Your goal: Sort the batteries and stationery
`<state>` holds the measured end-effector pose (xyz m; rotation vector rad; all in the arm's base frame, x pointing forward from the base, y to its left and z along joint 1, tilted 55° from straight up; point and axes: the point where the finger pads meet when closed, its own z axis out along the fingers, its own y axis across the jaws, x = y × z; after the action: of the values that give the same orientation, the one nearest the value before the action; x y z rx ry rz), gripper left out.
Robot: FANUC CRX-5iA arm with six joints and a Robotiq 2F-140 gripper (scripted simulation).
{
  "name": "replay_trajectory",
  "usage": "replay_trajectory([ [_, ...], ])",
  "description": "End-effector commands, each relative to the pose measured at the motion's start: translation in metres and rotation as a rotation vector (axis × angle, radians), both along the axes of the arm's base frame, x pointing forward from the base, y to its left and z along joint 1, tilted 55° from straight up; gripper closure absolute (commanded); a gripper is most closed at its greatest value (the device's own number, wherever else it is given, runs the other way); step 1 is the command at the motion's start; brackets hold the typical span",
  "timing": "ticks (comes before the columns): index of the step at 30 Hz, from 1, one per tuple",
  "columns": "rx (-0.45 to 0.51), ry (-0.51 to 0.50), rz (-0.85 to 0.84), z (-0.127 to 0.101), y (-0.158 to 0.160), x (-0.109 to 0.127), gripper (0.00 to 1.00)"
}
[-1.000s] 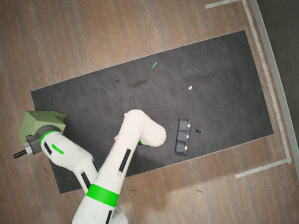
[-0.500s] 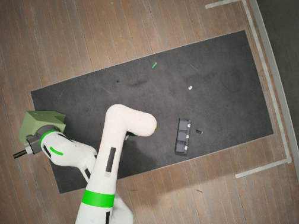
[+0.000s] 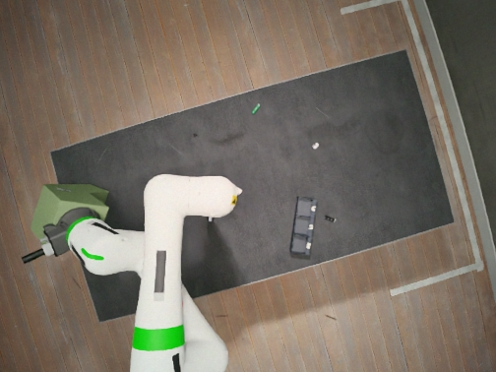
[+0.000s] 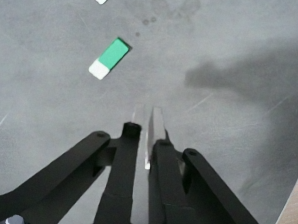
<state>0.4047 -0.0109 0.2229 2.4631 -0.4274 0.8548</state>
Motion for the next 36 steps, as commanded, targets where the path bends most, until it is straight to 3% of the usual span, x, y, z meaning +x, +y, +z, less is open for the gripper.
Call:
replay_trajectory([
  [1, -0.063, -0.015, 0.143, 0.004, 0.03, 0.008, 0.85],
  [9, -0.158, -0.037, 0.354, 0.006, 0.064, 0.011, 0.85],
  [20, -0.158, -0.037, 0.354, 0.006, 0.064, 0.011, 0.85],
  [24, -0.049, -0.129, 0.237, 0.027, 0.044, 0.028, 0.85],
  [28, -0.017, -0.156, 0.203, 0.038, 0.035, 0.037, 0.85],
  [29, 0.033, -0.198, 0.15, 0.043, 0.03, 0.041, 0.85],
  [36, 0.143, -0.292, 0.028, 0.08, -0.005, 0.07, 0.85],
])
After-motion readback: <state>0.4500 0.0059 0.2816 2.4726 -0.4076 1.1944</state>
